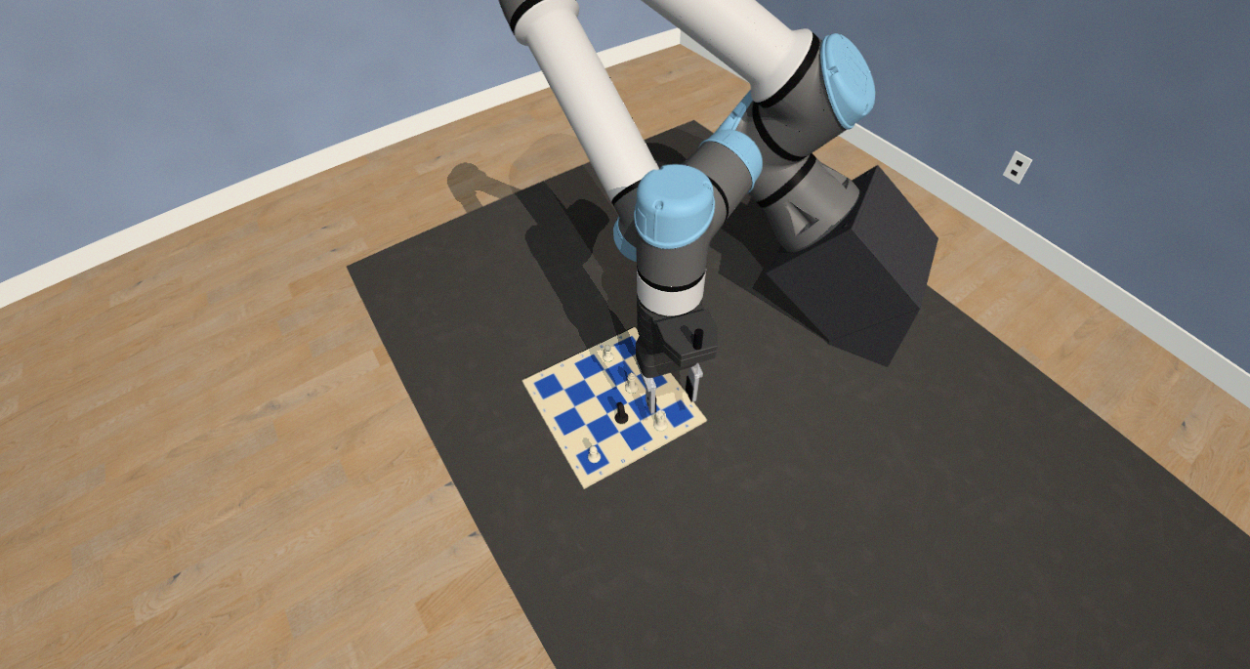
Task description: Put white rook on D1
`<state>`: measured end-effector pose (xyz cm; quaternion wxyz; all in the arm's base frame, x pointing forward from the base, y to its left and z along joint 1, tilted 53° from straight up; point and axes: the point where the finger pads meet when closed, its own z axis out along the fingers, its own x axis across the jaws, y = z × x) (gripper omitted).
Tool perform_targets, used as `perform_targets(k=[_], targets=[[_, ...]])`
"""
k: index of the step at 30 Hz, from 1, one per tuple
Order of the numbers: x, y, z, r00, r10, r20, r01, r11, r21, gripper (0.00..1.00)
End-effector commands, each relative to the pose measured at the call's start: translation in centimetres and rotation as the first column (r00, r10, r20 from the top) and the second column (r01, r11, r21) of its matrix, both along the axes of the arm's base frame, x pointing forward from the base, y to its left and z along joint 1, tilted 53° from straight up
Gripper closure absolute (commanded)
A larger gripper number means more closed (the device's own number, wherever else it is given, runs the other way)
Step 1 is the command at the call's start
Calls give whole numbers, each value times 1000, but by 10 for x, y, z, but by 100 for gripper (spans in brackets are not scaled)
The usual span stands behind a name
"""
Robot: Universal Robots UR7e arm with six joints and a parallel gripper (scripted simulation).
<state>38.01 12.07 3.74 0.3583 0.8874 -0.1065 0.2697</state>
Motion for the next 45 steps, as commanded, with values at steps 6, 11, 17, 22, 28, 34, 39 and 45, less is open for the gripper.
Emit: perform_targets(k=[6, 11, 17, 22, 28, 34, 39, 45], targets=[[4, -9, 0, 900, -317, 299, 251, 938, 240, 0], [4, -12, 0, 841, -403, 360, 298, 901, 314, 0], [4, -17, 2, 716, -544, 438, 355, 824, 442, 0], [3, -22, 3, 608, -637, 474, 376, 757, 534, 0], [2, -25, 3, 528, -695, 488, 381, 708, 595, 0], [1, -29, 4, 426, -759, 493, 377, 644, 665, 0], [0, -31, 4, 363, -792, 490, 368, 605, 706, 0], [-1, -32, 5, 327, -810, 486, 361, 583, 728, 0]])
